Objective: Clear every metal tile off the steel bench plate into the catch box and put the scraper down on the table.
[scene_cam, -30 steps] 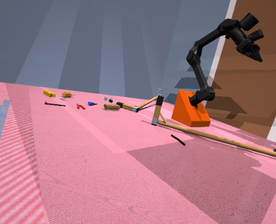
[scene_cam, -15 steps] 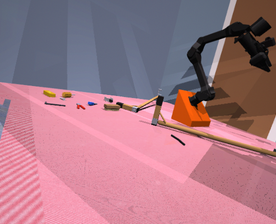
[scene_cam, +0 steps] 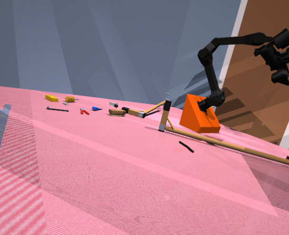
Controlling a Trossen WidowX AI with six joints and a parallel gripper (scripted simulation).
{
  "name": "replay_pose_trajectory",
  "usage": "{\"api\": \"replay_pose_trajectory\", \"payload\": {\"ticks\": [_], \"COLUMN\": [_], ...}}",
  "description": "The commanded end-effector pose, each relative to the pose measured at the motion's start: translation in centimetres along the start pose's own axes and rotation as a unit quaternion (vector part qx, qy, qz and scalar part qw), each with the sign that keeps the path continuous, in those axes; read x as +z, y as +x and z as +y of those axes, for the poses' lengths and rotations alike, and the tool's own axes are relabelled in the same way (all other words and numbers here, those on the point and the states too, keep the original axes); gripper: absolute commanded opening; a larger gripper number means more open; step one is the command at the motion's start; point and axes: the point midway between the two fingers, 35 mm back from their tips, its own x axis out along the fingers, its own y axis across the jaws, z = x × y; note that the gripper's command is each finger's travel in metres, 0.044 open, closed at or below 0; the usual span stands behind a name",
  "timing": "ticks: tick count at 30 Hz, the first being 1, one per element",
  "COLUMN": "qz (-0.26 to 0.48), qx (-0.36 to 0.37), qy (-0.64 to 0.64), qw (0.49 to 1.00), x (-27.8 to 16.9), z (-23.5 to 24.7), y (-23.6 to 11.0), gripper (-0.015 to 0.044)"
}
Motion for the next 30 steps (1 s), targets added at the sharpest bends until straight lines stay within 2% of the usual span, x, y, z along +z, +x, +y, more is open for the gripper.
{"api": "replay_pose_trajectory", "payload": {"ticks": [1,15,30], "qz": [0.021,0.086,0.167], "qx": [0.048,0.205,0.361], "qy": [0.018,0.065,0.11], "qw": [0.998,0.973,0.911], "x": [-0.5,-2.4,-5.8], "z": [0.4,3.0,6.9], "y": [1.6,5.6,8.1], "gripper": [0.044,0.044,0.044]}}
